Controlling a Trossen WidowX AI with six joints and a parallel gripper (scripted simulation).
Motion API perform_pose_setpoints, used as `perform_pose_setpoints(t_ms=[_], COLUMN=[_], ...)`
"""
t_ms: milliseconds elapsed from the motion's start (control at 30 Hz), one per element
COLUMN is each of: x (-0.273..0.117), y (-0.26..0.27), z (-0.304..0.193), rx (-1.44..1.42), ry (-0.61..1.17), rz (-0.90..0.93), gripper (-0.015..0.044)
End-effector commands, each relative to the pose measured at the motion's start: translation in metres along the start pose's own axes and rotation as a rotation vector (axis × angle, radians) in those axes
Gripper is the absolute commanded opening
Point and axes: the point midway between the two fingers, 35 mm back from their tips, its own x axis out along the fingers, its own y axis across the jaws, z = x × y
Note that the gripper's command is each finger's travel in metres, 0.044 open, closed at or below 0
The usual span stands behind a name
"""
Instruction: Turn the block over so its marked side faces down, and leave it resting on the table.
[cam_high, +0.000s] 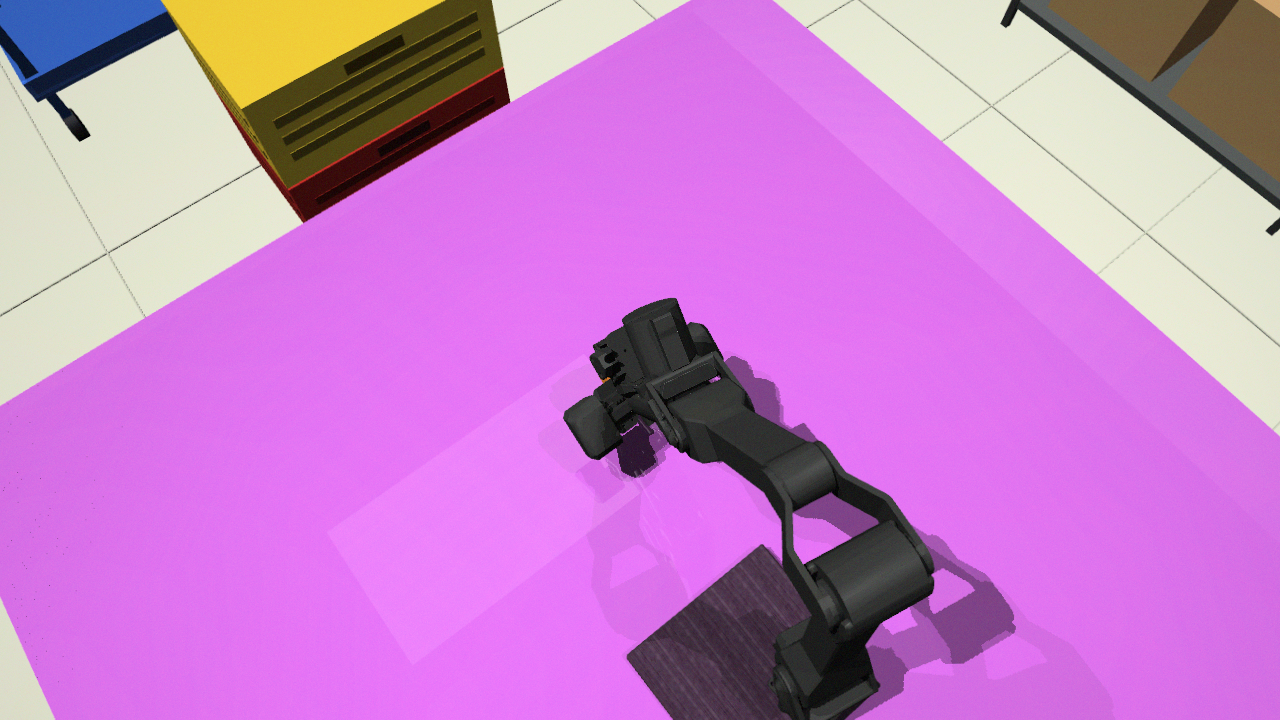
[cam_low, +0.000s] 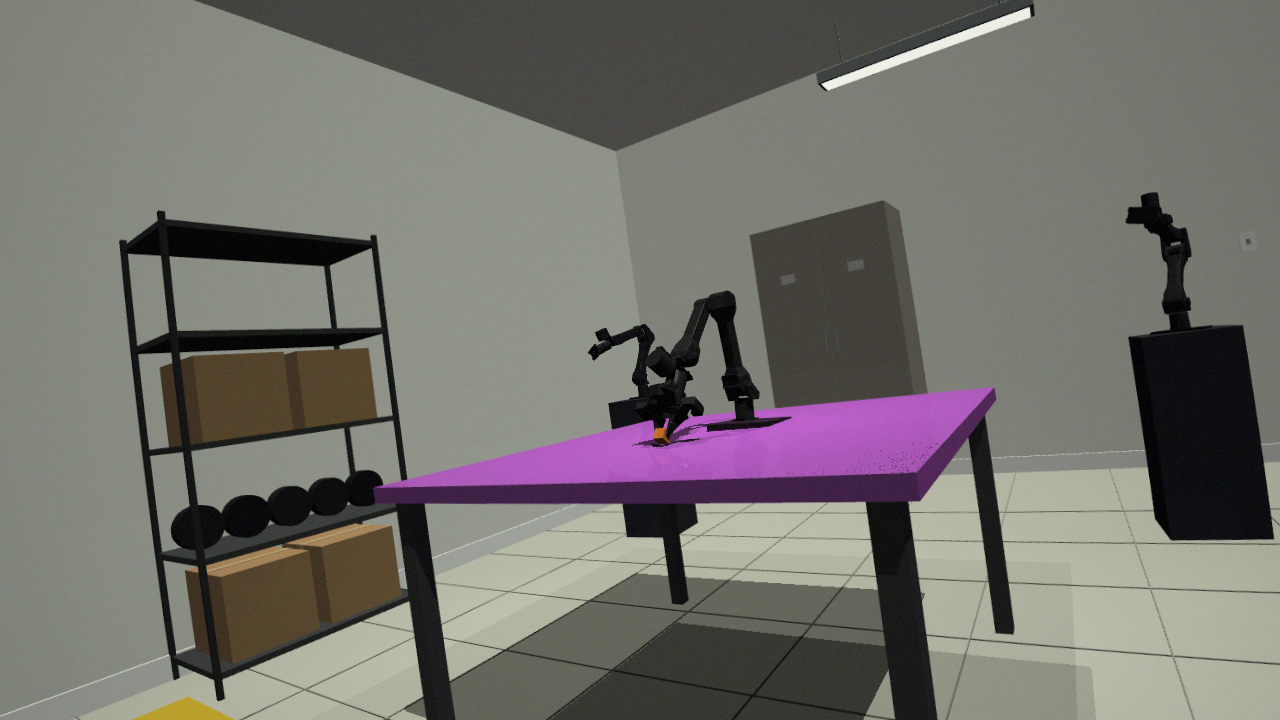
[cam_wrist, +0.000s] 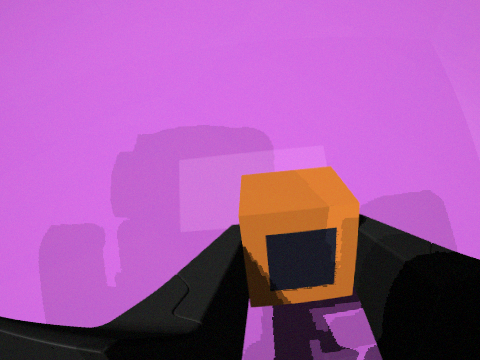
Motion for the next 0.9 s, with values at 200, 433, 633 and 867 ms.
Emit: perform_pose_setpoints(t_ms=[200,433,633,867], x=[0.010,0.009,0.003,0.000], y=[-0.001,0.000,0.002,0.002], z=[-0.007,-0.012,-0.017,-0.017], rx=[0.009,0.007,0.003,0.002], ry=[-0.155,-0.267,-0.361,-0.396], rz=[0.002,0.003,0.004,0.004], gripper=[0.0000,0.0000,0.0000,0.0000])
